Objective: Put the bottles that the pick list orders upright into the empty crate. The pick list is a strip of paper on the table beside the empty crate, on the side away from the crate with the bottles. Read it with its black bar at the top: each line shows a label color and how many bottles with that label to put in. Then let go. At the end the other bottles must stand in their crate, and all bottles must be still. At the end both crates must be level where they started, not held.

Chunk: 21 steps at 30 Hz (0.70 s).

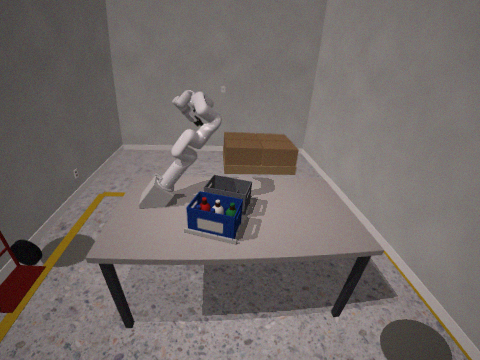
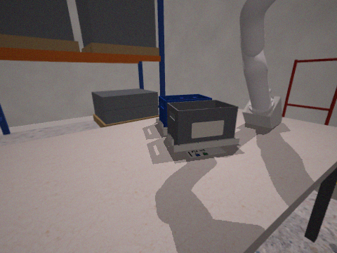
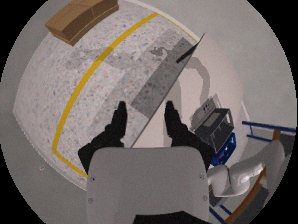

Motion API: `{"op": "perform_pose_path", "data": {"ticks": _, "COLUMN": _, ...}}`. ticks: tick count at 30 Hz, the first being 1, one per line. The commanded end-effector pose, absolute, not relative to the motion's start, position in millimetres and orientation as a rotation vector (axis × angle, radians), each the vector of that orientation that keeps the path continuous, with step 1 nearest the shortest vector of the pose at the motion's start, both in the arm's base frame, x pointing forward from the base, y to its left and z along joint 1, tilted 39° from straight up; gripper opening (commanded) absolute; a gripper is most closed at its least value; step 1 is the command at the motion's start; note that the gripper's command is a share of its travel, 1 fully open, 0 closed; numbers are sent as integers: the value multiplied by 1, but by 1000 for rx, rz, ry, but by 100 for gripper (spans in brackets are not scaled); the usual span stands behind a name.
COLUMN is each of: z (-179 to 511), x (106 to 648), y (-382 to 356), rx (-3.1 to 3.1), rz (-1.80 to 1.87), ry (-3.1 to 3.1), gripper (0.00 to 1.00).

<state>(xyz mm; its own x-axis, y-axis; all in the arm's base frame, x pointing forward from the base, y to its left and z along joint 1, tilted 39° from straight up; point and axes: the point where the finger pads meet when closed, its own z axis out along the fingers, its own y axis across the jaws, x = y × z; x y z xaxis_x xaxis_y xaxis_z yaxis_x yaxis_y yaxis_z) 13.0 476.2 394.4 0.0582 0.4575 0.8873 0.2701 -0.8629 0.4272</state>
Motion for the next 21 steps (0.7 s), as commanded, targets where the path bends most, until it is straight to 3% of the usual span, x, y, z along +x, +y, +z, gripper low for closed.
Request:
{"op": "perform_pose_path", "data": {"ticks": 1, "z": 398, "x": 21, "y": 469, "rx": 2219, "rz": 1859, "ry": 732, "gripper": 65}}
{"op": "perform_pose_path", "data": {"ticks": 21, "z": 407, "x": 74, "y": 402, "rx": 2486, "rz": 1488, "ry": 612, "gripper": 65}}
